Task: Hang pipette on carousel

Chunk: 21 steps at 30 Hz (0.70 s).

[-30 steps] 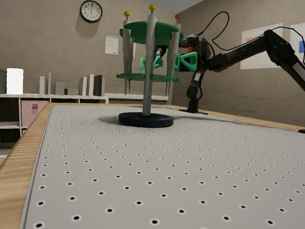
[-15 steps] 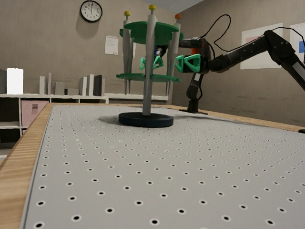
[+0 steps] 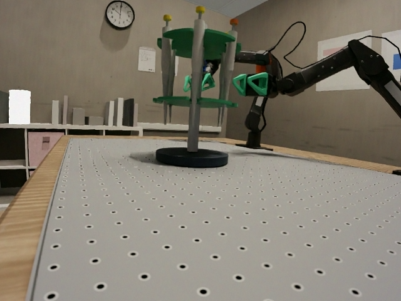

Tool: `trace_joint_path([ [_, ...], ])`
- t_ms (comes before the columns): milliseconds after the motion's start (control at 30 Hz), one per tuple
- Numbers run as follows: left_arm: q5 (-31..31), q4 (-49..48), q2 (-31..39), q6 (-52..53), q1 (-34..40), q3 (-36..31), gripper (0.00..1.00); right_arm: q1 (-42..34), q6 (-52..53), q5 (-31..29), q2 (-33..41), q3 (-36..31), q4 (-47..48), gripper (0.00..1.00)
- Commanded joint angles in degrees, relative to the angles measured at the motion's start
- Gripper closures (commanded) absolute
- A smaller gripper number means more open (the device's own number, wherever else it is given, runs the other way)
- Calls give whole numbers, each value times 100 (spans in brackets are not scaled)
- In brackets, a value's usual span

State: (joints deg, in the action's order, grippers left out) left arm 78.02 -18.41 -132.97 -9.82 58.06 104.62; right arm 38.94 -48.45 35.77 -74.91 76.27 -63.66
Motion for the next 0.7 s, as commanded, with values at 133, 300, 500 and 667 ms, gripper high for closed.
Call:
trace_joint_path([
  [133,150,78,299,-109,11,89,50,64,-60,134,-56,58,52,0],
  [300,150,79,301,-111,12,90,50,64,-60,134,-56,58,52,0],
  [500,140,78,303,-110,12,89,50,64,-60,134,-56,58,52,0],
  [667,139,78,303,-109,12,89,50,64,-60,134,-56,58,52,0],
])
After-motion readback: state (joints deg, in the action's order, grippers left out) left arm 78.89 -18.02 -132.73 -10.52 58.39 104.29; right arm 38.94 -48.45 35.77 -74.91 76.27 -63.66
